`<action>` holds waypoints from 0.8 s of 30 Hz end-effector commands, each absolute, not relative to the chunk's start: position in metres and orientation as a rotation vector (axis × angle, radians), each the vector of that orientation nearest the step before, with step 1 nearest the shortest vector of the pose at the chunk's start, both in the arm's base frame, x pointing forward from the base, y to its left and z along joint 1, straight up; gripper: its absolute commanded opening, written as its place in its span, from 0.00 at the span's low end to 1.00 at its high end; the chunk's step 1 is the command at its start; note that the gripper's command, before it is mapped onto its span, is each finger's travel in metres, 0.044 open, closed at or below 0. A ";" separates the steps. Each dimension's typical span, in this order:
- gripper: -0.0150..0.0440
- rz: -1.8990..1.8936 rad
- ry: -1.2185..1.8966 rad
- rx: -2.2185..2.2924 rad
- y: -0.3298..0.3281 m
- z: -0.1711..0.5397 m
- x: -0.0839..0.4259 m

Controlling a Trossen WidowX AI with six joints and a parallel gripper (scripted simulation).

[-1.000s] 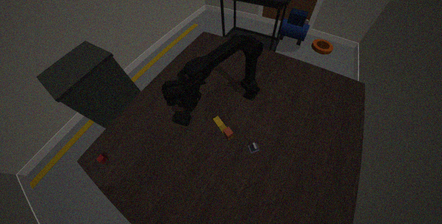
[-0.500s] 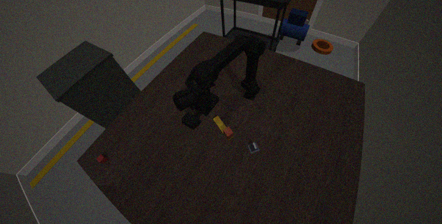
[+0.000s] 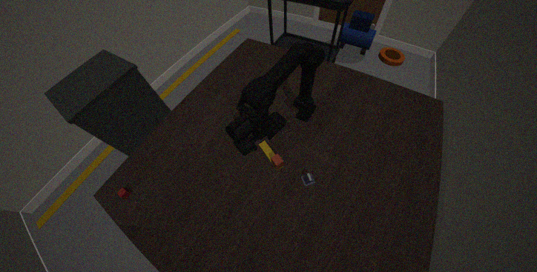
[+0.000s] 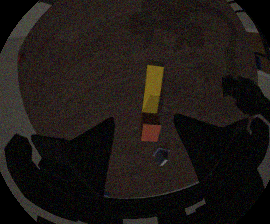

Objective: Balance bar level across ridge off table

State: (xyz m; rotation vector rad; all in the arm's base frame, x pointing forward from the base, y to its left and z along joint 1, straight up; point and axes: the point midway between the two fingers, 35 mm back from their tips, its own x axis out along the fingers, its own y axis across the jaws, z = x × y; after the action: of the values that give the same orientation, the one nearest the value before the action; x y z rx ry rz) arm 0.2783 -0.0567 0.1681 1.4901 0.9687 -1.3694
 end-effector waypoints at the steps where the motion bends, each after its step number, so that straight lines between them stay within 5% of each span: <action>1: 0.79 -1.473 0.953 1.529 -0.046 0.167 0.266; 24: 0.79 -1.511 0.946 1.543 -0.043 0.073 0.264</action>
State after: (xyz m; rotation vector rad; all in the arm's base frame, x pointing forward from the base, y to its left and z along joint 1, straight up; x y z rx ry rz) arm 0.2670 -0.0424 0.0898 1.5429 0.9517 -1.5027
